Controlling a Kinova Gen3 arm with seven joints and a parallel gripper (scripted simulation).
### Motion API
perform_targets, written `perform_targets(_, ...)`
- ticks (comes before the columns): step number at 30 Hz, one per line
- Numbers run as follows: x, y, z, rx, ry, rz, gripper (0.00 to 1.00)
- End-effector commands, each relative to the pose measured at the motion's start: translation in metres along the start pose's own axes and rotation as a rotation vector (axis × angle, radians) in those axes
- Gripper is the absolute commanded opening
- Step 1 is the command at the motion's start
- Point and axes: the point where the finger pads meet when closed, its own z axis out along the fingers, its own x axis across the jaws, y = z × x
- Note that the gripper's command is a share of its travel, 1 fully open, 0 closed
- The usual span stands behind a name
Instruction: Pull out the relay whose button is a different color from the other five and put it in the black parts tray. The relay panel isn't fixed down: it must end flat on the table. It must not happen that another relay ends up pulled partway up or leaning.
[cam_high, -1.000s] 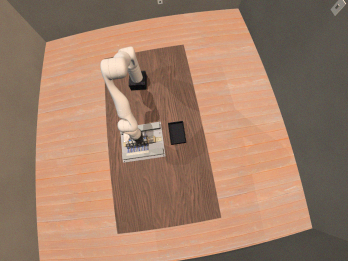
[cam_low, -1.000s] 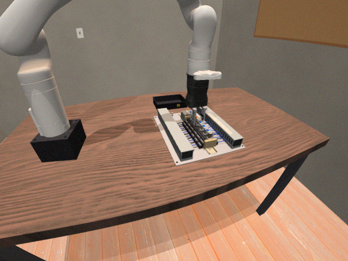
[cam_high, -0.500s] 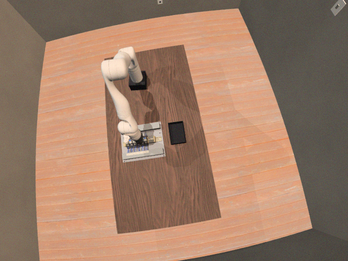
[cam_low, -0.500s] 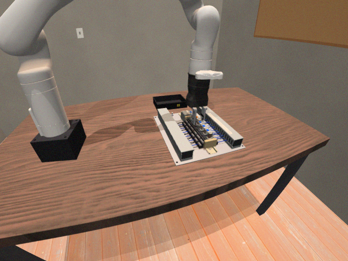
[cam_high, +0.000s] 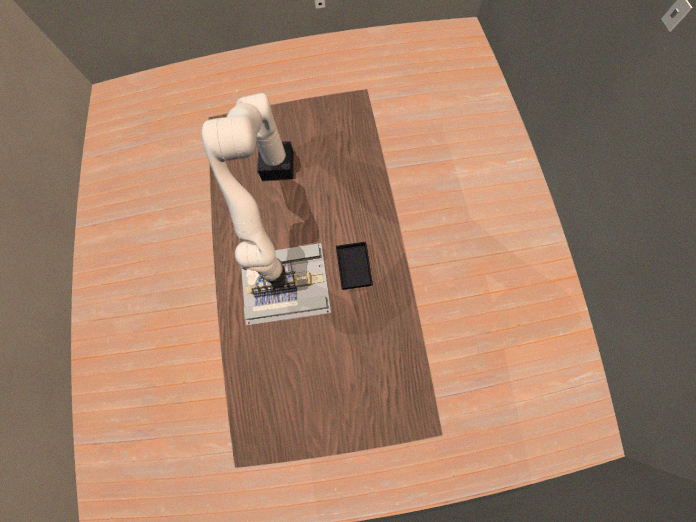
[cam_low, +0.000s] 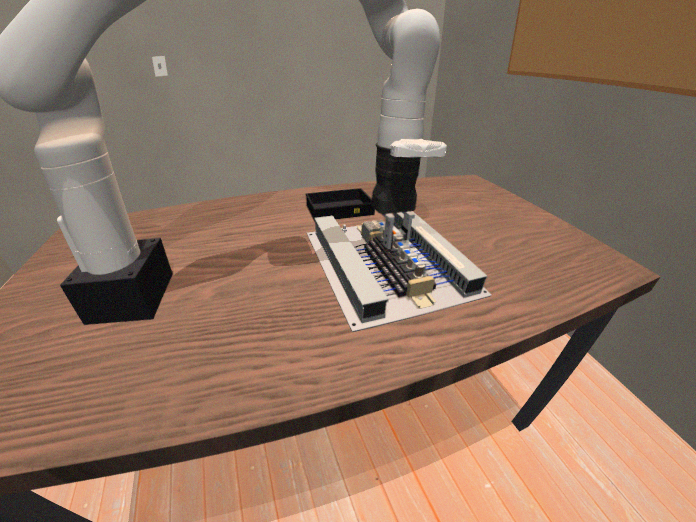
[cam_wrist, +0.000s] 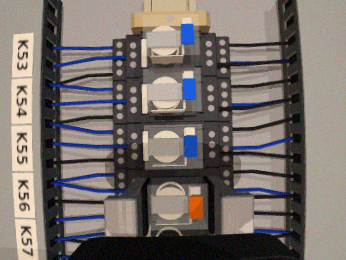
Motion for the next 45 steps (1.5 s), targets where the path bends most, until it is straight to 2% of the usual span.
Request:
perform_targets(1,-0.001,0.000,-0.002,0.000,-0.002,0.000,0.00)
perform_targets(17,-0.001,0.000,-0.018,0.000,-0.002,0.000,0.00)
perform_targets(45,-0.002,0.000,-0.063,0.000,-0.002,0.000,0.00)
